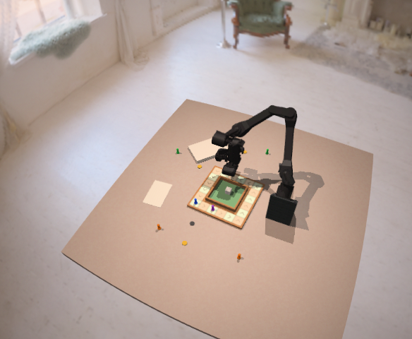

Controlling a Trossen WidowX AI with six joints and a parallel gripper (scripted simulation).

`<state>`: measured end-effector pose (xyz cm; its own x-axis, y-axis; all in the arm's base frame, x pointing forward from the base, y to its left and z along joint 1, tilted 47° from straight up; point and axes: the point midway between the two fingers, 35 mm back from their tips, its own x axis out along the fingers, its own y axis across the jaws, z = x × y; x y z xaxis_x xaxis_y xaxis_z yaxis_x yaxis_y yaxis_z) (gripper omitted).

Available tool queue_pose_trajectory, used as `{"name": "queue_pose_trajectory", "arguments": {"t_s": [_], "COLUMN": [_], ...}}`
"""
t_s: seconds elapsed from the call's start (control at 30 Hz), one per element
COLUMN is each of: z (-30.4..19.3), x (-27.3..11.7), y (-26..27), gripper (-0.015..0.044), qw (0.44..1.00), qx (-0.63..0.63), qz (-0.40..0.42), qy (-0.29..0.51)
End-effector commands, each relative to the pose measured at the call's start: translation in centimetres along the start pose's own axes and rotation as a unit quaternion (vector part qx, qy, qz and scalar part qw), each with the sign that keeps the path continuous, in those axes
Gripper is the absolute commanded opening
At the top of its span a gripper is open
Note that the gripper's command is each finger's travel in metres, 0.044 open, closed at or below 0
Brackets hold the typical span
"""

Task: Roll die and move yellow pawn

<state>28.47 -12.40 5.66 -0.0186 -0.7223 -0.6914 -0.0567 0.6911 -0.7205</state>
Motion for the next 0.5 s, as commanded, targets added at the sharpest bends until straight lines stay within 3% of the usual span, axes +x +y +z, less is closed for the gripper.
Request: {"name": "queue_pose_trajectory", "arguments": {"t_s": [0.0, 0.47], "z": [-0.2, -0.2], "x": [1.7, 2.9], "y": [0.1, 0.1], "gripper": [0.0000, 0.0000], "qw": [1.000, 1.000], "qx": [-0.005, -0.005], "qz": [-0.002, -0.002], "qy": [0.003, 0.003]}}
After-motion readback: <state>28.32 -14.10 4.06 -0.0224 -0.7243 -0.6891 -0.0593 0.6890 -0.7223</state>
